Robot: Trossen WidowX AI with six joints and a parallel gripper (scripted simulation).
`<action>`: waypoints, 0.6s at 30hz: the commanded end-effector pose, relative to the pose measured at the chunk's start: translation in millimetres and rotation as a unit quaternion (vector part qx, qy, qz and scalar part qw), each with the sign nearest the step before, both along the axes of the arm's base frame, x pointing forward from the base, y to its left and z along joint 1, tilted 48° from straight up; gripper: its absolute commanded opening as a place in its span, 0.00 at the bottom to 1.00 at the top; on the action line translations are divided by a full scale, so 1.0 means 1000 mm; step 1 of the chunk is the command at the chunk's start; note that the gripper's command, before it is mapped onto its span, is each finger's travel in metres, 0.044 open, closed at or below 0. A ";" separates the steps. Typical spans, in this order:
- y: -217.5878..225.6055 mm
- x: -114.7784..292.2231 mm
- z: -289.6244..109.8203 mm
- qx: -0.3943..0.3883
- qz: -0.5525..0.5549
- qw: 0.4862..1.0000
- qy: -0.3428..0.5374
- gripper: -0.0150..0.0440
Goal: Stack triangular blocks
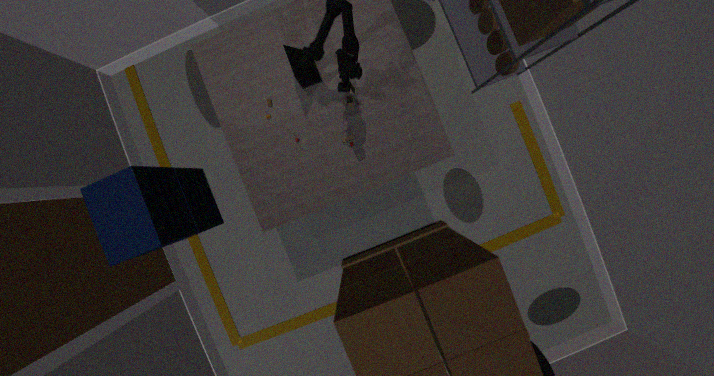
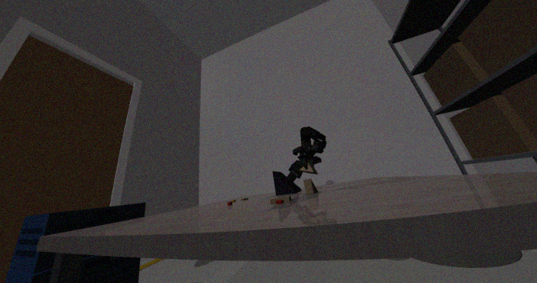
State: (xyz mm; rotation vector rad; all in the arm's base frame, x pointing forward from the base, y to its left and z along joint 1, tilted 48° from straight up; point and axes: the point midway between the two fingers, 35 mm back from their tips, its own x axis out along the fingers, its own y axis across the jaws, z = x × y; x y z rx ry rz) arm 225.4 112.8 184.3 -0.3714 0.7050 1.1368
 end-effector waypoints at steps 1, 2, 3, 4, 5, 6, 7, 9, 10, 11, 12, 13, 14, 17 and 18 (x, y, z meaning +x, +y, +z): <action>0.001 0.001 -0.001 -0.021 0.048 0.997 -0.055 0.25; 0.001 0.001 -0.001 -0.025 0.059 0.996 -0.067 0.25; 0.001 0.001 -0.001 -0.030 0.071 0.994 -0.079 0.25; 0.002 0.001 -0.002 -0.034 0.082 0.992 -0.091 0.25; 0.002 0.001 -0.002 -0.038 0.094 0.990 -0.103 0.25; 0.002 0.001 -0.002 -0.043 0.105 0.987 -0.115 0.25; 0.003 0.001 -0.002 -0.047 0.116 0.984 -0.127 0.25; 0.004 0.002 -0.003 -0.056 0.139 0.977 -0.151 0.25; 0.004 0.002 -0.003 -0.060 0.150 0.973 -0.162 0.25; 0.004 0.002 -0.003 -0.064 0.162 0.969 -0.174 0.25; 0.005 0.002 -0.003 -0.069 0.173 0.965 -0.186 0.25; 0.005 0.002 -0.004 -0.073 0.184 0.960 -0.198 0.25; 0.005 0.002 -0.004 -0.077 0.195 0.955 -0.209 0.25; 0.006 0.002 -0.004 -0.090 0.228 0.938 -0.244 0.25; 0.007 0.002 -0.005 -0.094 0.238 0.932 -0.255 0.25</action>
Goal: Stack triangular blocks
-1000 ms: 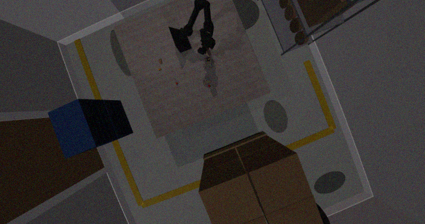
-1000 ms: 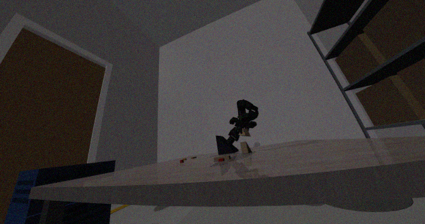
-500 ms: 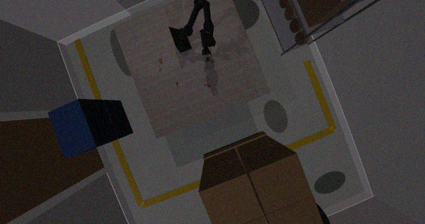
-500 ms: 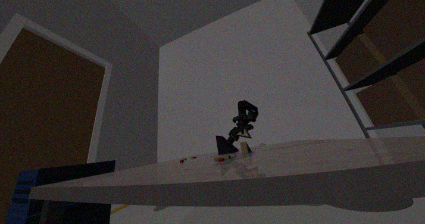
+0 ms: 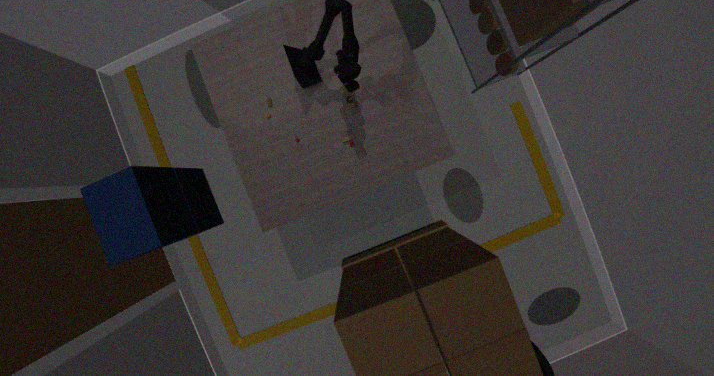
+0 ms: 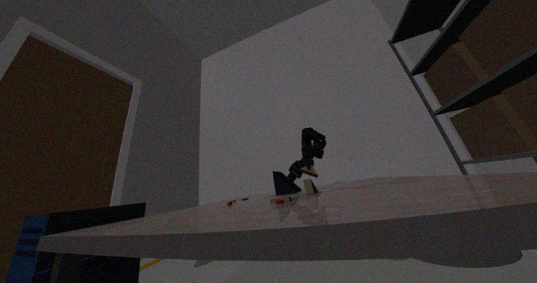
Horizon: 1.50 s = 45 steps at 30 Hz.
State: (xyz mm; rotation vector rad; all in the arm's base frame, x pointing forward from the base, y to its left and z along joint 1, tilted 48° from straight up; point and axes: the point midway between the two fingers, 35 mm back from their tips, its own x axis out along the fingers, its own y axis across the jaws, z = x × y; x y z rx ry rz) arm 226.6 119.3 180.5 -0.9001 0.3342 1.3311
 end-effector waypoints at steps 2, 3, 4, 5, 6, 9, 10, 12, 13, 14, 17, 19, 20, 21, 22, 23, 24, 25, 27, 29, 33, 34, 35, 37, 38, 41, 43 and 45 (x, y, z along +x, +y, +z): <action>0.001 0.001 -0.001 -0.026 0.059 0.996 -0.067 0.25; 0.001 0.001 -0.001 -0.031 0.071 0.994 -0.079 0.25; 0.002 0.002 -0.001 -0.035 0.082 0.992 -0.091 0.25; 0.002 0.002 -0.002 -0.039 0.093 0.990 -0.103 0.25; 0.003 0.002 -0.002 -0.044 0.105 0.987 -0.115 0.25; 0.004 0.002 -0.002 -0.057 0.139 0.977 -0.150 0.25; 0.004 0.002 -0.003 -0.062 0.150 0.973 -0.162 0.25; 0.005 0.003 -0.003 -0.071 0.172 0.965 -0.186 0.25; 0.005 0.003 -0.003 -0.075 0.183 0.960 -0.197 0.25; 0.006 0.003 -0.003 -0.079 0.194 0.955 -0.209 0.25; 0.007 0.003 -0.004 -0.092 0.227 0.939 -0.243 0.25; 0.008 0.003 -0.004 -0.101 0.248 0.926 -0.266 0.25; 0.008 0.003 -0.004 -0.105 0.259 0.919 -0.277 0.25; 0.008 0.004 -0.005 -0.110 0.269 0.913 -0.288 0.25; 0.009 0.004 -0.005 -0.114 0.280 0.905 -0.299 0.25; 0.009 0.004 -0.005 -0.118 0.290 0.898 -0.309 0.25; 0.009 0.004 -0.005 -0.122 0.300 0.890 -0.320 0.25; 0.010 0.004 -0.005 -0.126 0.310 0.882 -0.331 0.25; 0.011 0.004 -0.005 -0.135 0.331 0.865 -0.352 0.25; 0.011 0.004 -0.006 -0.143 0.350 0.848 -0.373 0.25; 0.012 0.005 -0.006 -0.149 0.364 0.834 -0.387 0.25; 0.012 0.005 -0.006 -0.149 0.364 0.834 -0.387 0.25; 0.012 0.005 -0.006 -0.149 0.364 0.834 -0.387 0.25; 0.012 0.005 -0.006 -0.149 0.364 0.834 -0.387 0.25; 0.012 0.005 -0.006 -0.149 0.364 0.834 -0.387 0.25; 0.016 0.006 -0.010 -0.149 0.365 0.834 -0.387 0.25; 0.021 0.009 -0.015 -0.149 0.365 0.833 -0.388 0.25; 0.028 0.012 -0.021 -0.149 0.364 0.833 -0.388 0.25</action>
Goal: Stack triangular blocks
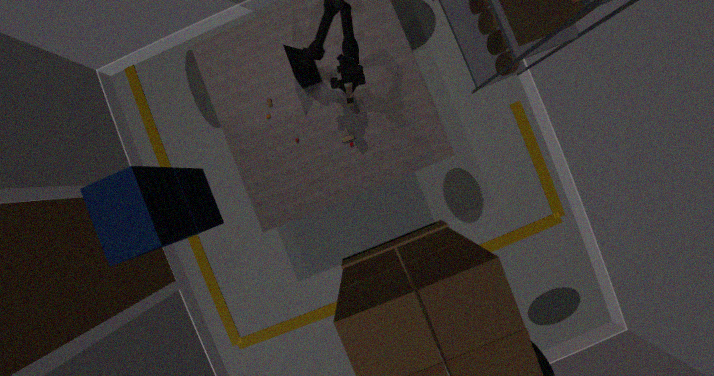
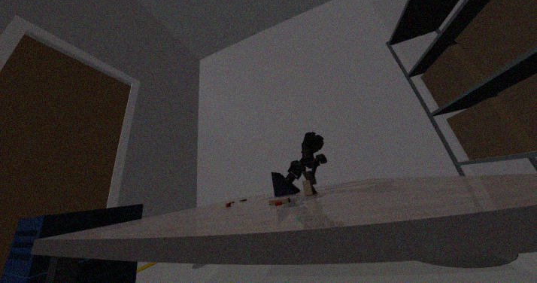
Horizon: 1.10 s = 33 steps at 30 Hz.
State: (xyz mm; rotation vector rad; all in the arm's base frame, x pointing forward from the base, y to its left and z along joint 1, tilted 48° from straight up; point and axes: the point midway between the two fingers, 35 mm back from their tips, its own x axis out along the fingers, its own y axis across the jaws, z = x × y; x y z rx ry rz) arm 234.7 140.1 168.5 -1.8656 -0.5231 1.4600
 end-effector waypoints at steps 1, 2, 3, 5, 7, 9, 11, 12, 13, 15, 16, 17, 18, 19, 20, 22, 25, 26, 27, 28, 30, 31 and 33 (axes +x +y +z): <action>0.010 0.005 -0.011 -0.002 -0.002 1.000 0.002 0.25; 0.012 0.005 -0.013 -0.002 -0.002 1.000 0.002 0.25; 0.012 0.006 -0.013 -0.002 -0.002 1.000 0.002 0.25; 0.012 0.004 -0.013 -0.002 -0.002 1.000 0.002 0.25; 0.012 0.004 -0.013 -0.003 -0.001 1.000 0.001 0.25; 0.012 0.003 -0.013 -0.005 0.003 1.000 -0.003 0.25; 0.012 0.003 -0.013 -0.005 0.002 1.000 -0.002 0.25; 0.012 0.003 -0.013 -0.005 0.002 1.000 -0.002 0.25; 0.012 0.003 -0.013 -0.005 0.002 1.000 -0.002 0.25; 0.012 0.003 -0.013 -0.005 0.002 1.000 -0.002 0.25; 0.012 0.003 -0.013 -0.005 0.002 1.000 -0.002 0.25; 0.012 0.003 -0.013 -0.005 0.002 1.000 -0.002 0.25; 0.012 0.003 -0.013 -0.005 0.002 1.000 -0.002 0.25; 0.012 0.003 -0.013 -0.005 0.002 1.000 -0.002 0.25; 0.012 0.003 -0.013 -0.005 0.002 1.000 -0.002 0.25; 0.012 0.004 -0.013 -0.006 0.001 1.000 -0.003 0.25; 0.012 0.004 -0.013 -0.006 0.000 1.000 -0.003 0.25; 0.012 0.004 -0.013 -0.006 0.000 1.000 -0.003 0.25; 0.012 0.004 -0.013 -0.006 0.000 1.000 -0.003 0.25; 0.012 0.004 -0.013 -0.006 0.000 1.000 -0.003 0.25; 0.012 0.004 -0.014 -0.006 0.000 1.000 -0.003 0.25; 0.012 0.005 -0.014 -0.006 0.000 1.000 -0.003 0.25; 0.013 0.005 -0.015 -0.006 0.000 1.000 -0.003 0.25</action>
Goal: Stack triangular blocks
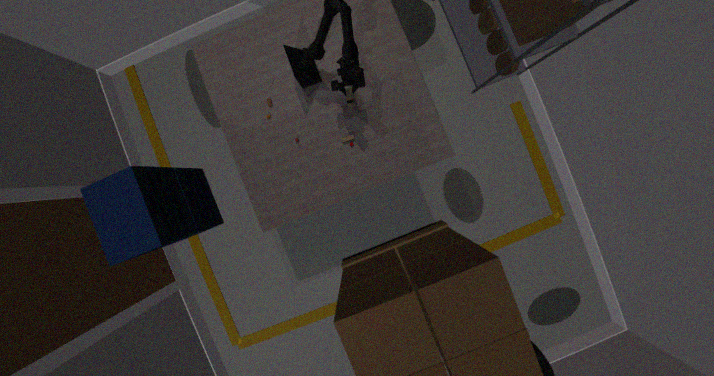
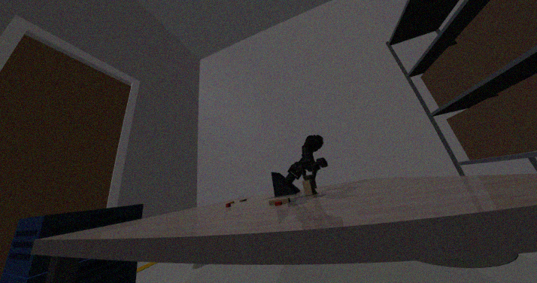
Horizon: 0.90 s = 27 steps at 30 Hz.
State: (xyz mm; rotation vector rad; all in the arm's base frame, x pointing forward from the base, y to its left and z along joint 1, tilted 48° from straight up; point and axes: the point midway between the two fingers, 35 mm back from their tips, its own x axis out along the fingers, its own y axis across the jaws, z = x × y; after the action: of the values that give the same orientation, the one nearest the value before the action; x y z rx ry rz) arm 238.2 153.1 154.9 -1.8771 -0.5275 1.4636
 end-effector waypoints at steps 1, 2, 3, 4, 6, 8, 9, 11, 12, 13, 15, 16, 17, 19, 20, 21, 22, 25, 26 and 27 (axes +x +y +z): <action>0.001 0.002 -0.002 -0.002 -0.004 1.000 0.000 0.25; 0.001 0.002 -0.002 -0.002 -0.004 1.000 0.000 0.25; 0.001 0.002 -0.002 -0.002 -0.004 1.000 0.000 0.25; 0.002 0.002 -0.003 -0.002 -0.004 1.000 0.000 0.25; 0.003 0.003 -0.004 -0.002 -0.004 1.000 0.000 0.25; 0.004 0.003 -0.005 -0.001 -0.004 1.000 0.000 0.25; 0.004 0.003 -0.005 -0.001 -0.004 1.000 0.000 0.25; 0.005 0.004 -0.006 -0.001 -0.004 1.000 0.000 0.25; 0.005 0.004 -0.006 -0.001 -0.004 1.000 0.000 0.25; 0.006 0.004 -0.007 -0.001 -0.004 1.000 0.000 0.25; 0.007 0.004 -0.008 -0.001 -0.004 1.000 0.000 0.25; 0.007 0.005 -0.008 -0.001 -0.004 1.000 0.000 0.25; 0.008 0.005 -0.009 -0.001 -0.004 1.000 0.000 0.25; 0.008 0.005 -0.010 -0.001 -0.004 1.000 0.000 0.25; 0.009 0.005 -0.010 -0.001 -0.004 1.000 0.000 0.25; 0.009 0.006 -0.011 -0.001 -0.004 1.000 0.000 0.25; 0.010 0.006 -0.011 -0.001 -0.004 1.000 0.000 0.25; 0.011 0.006 -0.012 0.000 -0.004 1.000 0.000 0.25; 0.012 0.006 -0.013 0.000 -0.004 1.000 0.000 0.25; 0.012 0.007 -0.013 0.000 -0.004 1.000 0.000 0.25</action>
State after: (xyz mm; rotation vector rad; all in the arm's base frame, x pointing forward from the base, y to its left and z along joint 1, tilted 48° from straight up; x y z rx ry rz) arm 243.1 164.5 143.7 -1.8758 -0.5291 1.4627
